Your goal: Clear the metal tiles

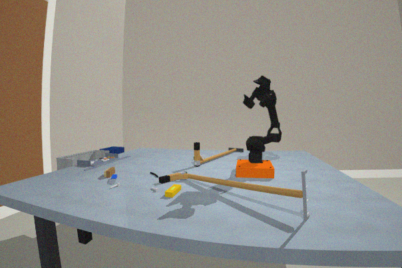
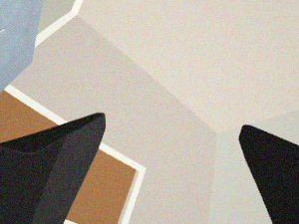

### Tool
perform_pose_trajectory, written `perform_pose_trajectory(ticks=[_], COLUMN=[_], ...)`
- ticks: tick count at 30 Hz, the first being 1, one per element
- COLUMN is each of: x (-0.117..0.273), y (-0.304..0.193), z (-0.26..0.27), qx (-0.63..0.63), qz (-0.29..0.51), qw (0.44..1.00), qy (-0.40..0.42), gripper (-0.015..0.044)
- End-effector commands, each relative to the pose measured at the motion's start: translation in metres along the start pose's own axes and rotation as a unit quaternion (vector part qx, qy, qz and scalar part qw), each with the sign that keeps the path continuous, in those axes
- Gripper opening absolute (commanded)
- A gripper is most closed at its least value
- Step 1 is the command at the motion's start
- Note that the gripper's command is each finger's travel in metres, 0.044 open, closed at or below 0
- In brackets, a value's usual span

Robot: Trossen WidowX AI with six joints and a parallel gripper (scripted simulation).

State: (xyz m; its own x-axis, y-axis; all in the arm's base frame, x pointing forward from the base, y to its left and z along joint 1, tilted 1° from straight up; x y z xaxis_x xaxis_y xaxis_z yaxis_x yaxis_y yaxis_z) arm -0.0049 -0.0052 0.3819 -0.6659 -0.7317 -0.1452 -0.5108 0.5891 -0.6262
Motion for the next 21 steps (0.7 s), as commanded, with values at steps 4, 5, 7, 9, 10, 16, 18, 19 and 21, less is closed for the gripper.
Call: perform_pose_trajectory(ticks=[4,5,7,9,10,16,18,19,21], x=[0.0,0.0,0.0,0.0,0.0,-0.002,-0.002,-0.002,-0.003], y=[-0.004,-0.006,-0.01,-0.013,-0.015,-0.026,-0.029,-0.031,-0.034], z=[-0.005,-0.008,-0.012,-0.016,-0.018,-0.031,-0.035,-0.037,-0.041], qx=[0.0,0.0,0.0,0.0,0.0,0.0,0.0,0.0,0.0], qz=[0.0,0.0,0.0,0.0,0.0,0.0,0.0,0.0,0.0], qw=[1.0,1.0,1.0,1.0,1.0,1.0,1.0,1.0,1.0], qy=[0.0,0.0,0.0,0.0,0.0,0.0,0.0,0.0,0.0], gripper=[0.044,0.044,0.044,0.044,0.044,0.044,0.044,0.044,0.044])
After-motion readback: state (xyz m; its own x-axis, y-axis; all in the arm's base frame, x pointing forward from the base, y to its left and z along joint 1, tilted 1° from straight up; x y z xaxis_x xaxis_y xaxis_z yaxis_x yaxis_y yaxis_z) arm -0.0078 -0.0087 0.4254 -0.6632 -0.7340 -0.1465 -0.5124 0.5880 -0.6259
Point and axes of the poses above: the point midway between the two fingers, 35 mm back from their tips, its own x axis back along the fingers, its own z axis across the jaws, y = z × x, the point moved 5 cm from there along x, back along the fingers, and after that the axes turned 2 degrees about x, right-handed, at the moved point
